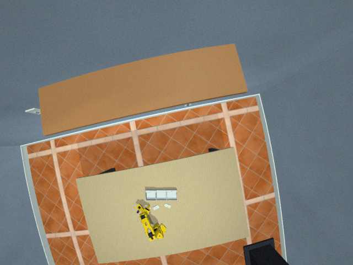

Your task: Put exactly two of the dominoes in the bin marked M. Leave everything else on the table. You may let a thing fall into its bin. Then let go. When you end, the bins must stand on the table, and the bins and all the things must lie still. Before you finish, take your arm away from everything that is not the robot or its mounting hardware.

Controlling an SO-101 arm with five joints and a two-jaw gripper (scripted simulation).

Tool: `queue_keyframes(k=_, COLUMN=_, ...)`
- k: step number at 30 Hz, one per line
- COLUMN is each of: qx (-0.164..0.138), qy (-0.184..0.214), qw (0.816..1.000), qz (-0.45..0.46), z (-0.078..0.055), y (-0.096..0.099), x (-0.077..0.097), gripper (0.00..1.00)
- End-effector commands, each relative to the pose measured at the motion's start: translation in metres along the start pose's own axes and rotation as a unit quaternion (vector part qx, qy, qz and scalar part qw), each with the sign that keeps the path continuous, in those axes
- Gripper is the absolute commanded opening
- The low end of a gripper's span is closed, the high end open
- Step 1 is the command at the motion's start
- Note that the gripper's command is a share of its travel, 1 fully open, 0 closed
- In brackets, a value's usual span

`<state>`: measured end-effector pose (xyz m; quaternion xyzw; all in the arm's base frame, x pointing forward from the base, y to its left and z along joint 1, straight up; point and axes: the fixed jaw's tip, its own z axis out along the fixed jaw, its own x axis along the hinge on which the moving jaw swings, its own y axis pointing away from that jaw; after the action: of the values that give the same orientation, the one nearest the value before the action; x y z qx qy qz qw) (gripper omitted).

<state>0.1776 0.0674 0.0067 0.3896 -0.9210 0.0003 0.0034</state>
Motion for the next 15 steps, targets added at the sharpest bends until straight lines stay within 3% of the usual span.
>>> queue_keyframes(k=1, qx=0.005, qy=-0.011, qw=1.000, qz=-0.009, z=-0.0019, y=0.0005, x=-0.0035, gripper=0.24)
queue_keyframes(k=15, qx=0.005, qy=-0.011, qw=1.000, qz=-0.009, z=-0.0019, y=0.0005, x=-0.0035, gripper=0.09)
